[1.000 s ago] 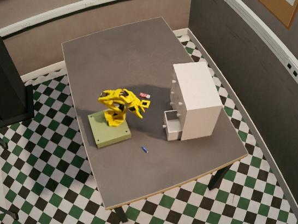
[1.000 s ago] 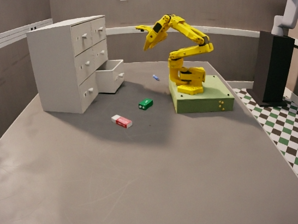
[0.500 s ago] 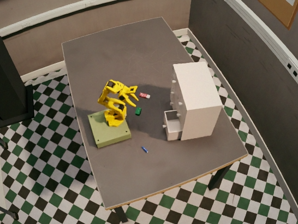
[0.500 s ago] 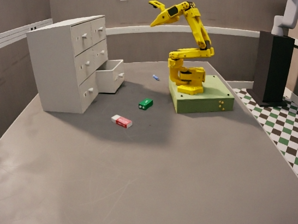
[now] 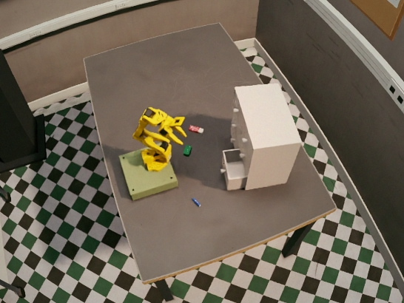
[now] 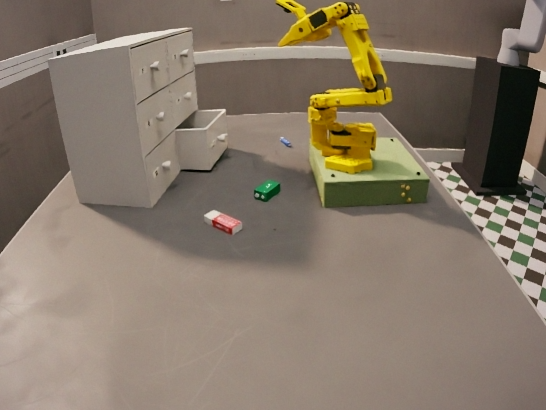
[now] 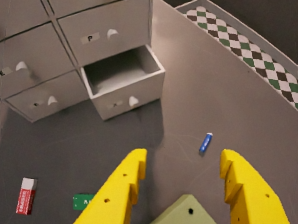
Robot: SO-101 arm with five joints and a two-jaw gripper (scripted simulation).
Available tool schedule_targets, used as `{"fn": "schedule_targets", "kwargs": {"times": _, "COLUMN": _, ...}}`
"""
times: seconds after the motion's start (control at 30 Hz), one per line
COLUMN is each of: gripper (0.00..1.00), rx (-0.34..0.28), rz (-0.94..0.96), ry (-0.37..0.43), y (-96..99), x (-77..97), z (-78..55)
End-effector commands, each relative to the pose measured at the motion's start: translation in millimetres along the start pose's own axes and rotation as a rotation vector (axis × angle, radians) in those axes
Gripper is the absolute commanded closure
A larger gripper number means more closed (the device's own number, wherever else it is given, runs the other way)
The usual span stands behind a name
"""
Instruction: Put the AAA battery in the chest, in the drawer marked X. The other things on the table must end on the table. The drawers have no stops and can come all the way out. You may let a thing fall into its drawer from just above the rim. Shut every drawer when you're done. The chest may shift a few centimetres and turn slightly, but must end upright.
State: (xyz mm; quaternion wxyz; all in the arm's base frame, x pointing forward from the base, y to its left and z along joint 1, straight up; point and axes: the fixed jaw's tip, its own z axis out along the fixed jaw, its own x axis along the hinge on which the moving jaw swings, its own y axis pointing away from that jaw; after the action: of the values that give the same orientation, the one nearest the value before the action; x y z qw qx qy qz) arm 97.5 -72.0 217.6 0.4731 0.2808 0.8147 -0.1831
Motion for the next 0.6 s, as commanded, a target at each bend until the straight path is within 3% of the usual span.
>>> {"fn": "schedule_targets", "kwargs": {"times": 0.0, "gripper": 0.81, "rx": 0.104, "rz": 0.064, "ry": 0.008, "y": -14.6, "x": 0.4, "z": -0.3}}
{"fn": "schedule_targets", "kwargs": {"times": 0.33, "gripper": 0.81, "rx": 0.39, "rz": 0.223, "ry": 0.018, "y": -52.9, "x": 6.0, "z": -7.8}}
{"fn": "schedule_targets", "kwargs": {"times": 0.57, "gripper": 0.81, "rx": 0.415, "rz": 0.237, "ry": 0.019, "y": -56.1, "x": 6.8, "z": -9.0}}
